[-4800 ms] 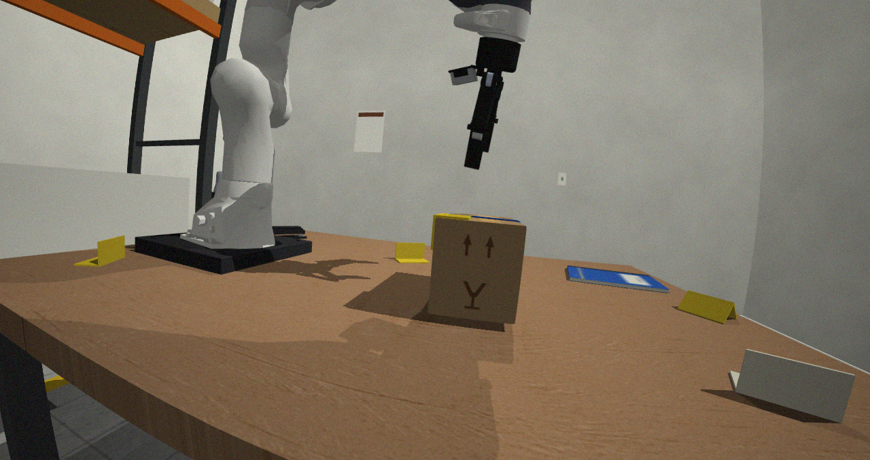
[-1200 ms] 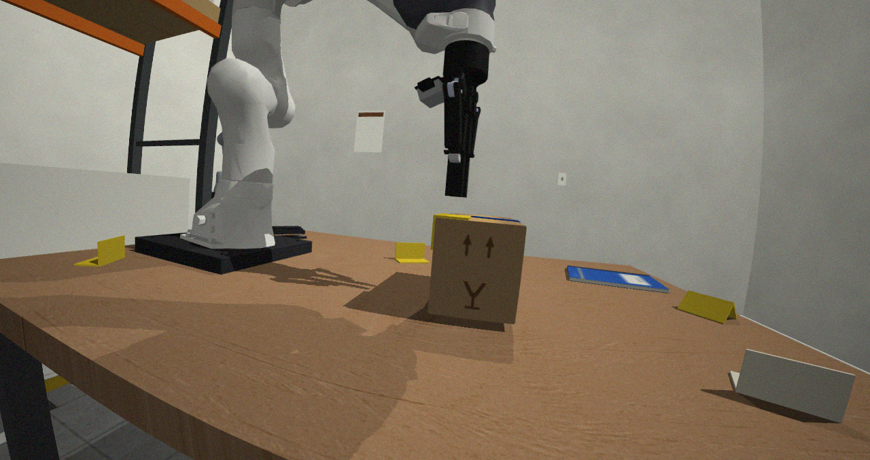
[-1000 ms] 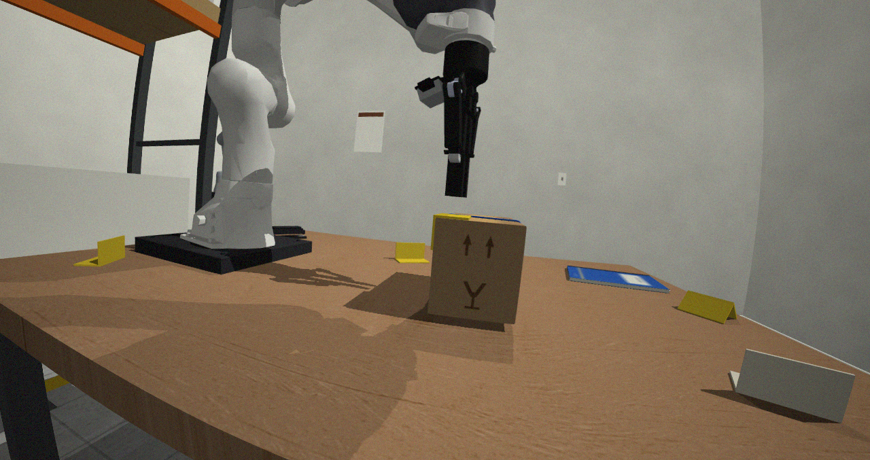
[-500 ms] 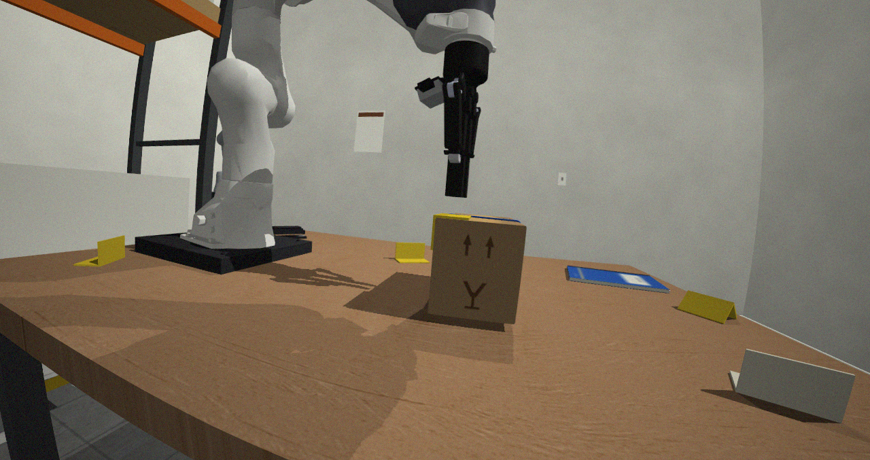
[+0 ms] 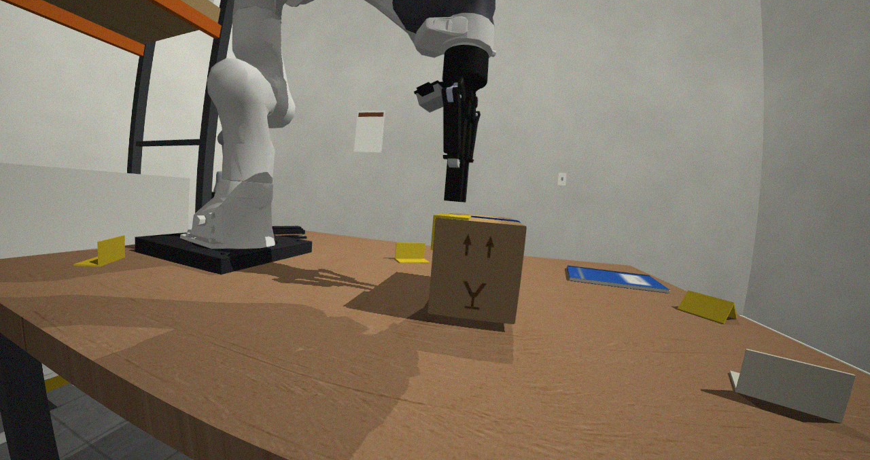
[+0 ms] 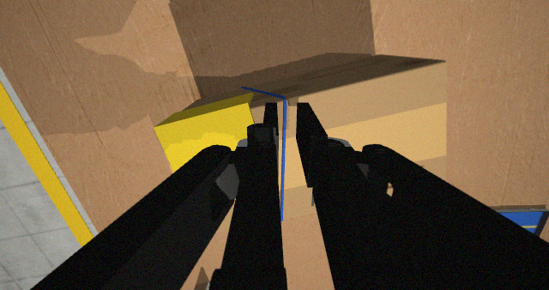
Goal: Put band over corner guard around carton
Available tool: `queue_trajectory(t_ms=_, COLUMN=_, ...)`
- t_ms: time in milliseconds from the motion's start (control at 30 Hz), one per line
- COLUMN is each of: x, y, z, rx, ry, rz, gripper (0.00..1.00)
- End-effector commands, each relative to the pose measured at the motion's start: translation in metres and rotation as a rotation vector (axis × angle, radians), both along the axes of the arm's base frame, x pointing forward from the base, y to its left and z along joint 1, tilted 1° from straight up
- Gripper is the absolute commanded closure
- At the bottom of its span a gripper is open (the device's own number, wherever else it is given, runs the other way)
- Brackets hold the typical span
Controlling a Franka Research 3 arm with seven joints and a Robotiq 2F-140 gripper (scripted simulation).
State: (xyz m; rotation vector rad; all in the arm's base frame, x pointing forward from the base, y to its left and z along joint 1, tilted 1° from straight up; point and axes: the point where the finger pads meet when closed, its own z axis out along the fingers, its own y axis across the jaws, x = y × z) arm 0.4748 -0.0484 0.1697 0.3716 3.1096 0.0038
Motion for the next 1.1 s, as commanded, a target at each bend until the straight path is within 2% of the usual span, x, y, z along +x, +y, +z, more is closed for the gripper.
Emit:
queue_trajectory(t_ms=0, x=0.001, y=-0.001, z=-0.003, rx=0.000, ry=-0.002, rz=-0.008, gripper=0.82)
queue_trajectory(t_ms=1067, x=0.001, y=-0.001, z=-0.017, rx=0.000, ry=-0.002, rz=-0.008, gripper=0.82)
